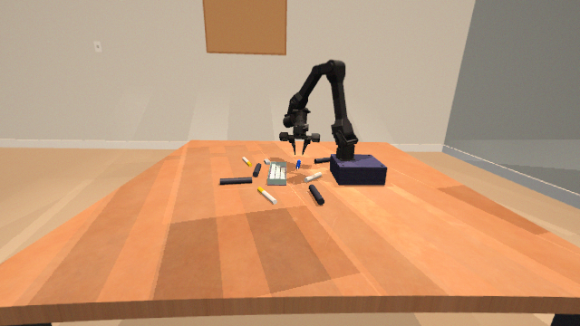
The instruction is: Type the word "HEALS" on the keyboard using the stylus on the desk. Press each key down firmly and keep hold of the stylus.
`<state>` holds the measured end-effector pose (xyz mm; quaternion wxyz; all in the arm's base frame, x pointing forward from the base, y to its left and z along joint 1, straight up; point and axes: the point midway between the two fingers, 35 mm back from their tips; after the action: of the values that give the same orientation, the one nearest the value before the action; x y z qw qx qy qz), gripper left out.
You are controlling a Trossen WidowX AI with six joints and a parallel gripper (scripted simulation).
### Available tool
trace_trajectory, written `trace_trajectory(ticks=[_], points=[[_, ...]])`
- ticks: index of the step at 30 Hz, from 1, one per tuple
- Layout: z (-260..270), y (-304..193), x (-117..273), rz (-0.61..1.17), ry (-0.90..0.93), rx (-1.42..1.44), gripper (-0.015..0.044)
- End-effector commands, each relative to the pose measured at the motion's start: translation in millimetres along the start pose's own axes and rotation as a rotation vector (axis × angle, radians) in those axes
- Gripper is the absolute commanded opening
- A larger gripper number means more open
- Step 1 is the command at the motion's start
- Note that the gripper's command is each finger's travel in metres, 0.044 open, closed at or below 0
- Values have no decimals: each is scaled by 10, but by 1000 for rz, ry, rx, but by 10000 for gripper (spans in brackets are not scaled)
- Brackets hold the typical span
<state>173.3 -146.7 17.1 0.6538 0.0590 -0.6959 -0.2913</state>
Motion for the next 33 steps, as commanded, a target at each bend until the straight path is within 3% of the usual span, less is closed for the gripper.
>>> trace_trajectory(ticks=[1,33], points=[[6,-11,-41,-5,0,3,150],[-15,-134,-248,-5,0,3,150]])
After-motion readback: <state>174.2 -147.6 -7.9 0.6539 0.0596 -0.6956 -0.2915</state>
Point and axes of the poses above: the point midway between the two fingers, 35 mm back from their tips, its own x axis back along the fingers, its own z axis across the jaws, y = z × x, and after that the axes turned 5 degrees about -x, right-handed
